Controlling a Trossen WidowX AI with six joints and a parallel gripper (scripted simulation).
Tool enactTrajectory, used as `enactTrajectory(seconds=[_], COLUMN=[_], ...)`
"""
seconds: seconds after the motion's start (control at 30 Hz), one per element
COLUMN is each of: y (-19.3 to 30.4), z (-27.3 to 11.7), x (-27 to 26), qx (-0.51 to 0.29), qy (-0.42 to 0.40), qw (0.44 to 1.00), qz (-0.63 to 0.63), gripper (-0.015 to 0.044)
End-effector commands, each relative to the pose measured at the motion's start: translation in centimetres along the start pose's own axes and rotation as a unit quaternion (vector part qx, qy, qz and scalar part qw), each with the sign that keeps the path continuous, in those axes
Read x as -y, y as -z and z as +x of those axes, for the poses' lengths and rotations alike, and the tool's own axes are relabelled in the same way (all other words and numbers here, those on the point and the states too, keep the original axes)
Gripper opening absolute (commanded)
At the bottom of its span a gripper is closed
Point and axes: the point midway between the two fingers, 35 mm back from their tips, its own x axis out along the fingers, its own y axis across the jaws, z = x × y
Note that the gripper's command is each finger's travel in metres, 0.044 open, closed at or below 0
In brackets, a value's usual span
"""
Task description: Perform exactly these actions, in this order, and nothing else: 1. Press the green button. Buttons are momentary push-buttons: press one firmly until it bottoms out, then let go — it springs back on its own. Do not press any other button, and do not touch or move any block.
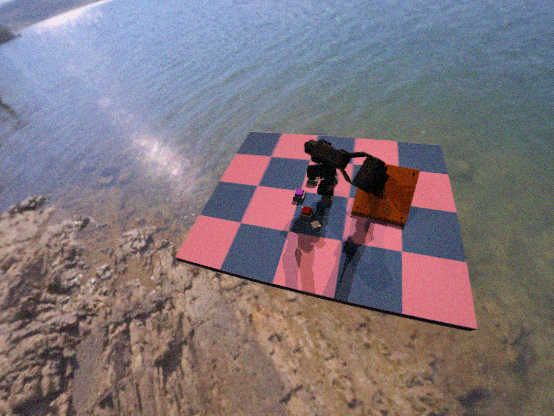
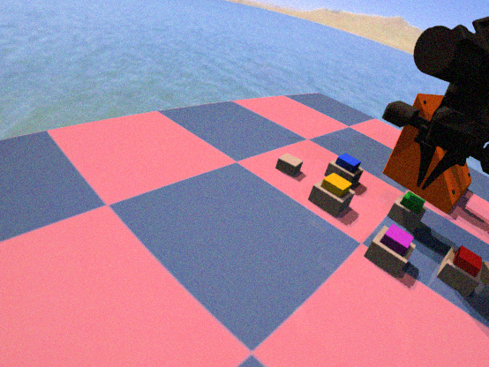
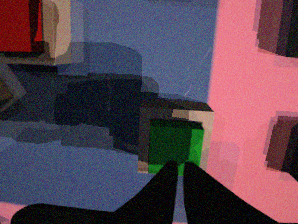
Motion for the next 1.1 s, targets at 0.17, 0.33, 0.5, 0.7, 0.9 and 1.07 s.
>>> enactTrajectory(seconds=[0.17,0.33,0.5,0.7,0.9,1.07], y=[0.0,0.1,0.1,0.1,0.1,0.1], z=[1.5,2.3,2.7,2.7,2.7,2.7], x=[-0.1,-0.1,-0.1,-0.1,-0.1,-0.1], qx=[0.001,0.001,0.001,0.001,0.001,0.001], qy=[-0.002,-0.003,-0.004,-0.004,-0.004,-0.004], qw=[1.0,1.0,1.0,1.0,1.0,1.0], qz=[0.003,0.003,0.003,0.003,0.003,0.003], gripper=[0.002,0.002,0.002,0.002,0.002,0.002])
